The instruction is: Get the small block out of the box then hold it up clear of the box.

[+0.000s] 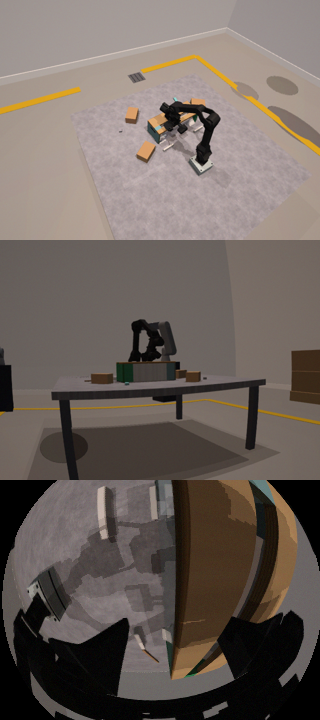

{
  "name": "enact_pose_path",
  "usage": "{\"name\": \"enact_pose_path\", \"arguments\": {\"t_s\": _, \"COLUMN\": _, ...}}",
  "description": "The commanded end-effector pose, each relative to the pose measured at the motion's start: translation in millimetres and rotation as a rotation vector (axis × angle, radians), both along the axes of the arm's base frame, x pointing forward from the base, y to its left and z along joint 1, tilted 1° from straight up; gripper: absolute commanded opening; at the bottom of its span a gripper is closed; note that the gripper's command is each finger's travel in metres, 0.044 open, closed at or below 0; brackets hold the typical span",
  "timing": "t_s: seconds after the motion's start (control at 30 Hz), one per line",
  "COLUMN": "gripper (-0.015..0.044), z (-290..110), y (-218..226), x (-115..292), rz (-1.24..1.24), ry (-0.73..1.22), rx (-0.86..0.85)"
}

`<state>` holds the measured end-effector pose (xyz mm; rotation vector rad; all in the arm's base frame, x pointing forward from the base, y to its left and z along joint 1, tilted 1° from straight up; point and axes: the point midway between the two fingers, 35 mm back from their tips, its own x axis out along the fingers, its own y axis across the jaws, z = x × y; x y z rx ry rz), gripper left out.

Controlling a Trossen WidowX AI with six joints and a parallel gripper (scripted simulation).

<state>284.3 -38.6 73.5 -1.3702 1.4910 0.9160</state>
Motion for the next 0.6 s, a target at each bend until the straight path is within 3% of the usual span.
{"name": "enact_pose_path", "arguments": {"t_s": 0.0, "gripper": 0.04, "z": -9.1, "y": -1.2, "x": -3.2, "rz": 0.004, "ry": 0.011, "rx": -0.003}}
{"name": "enact_pose_path", "arguments": {"t_s": 0.57, "gripper": 0.04, "z": -8.6, "y": -21.8, "x": -3.4, "rz": 0.0, "ry": 0.002, "rx": -0.002}}
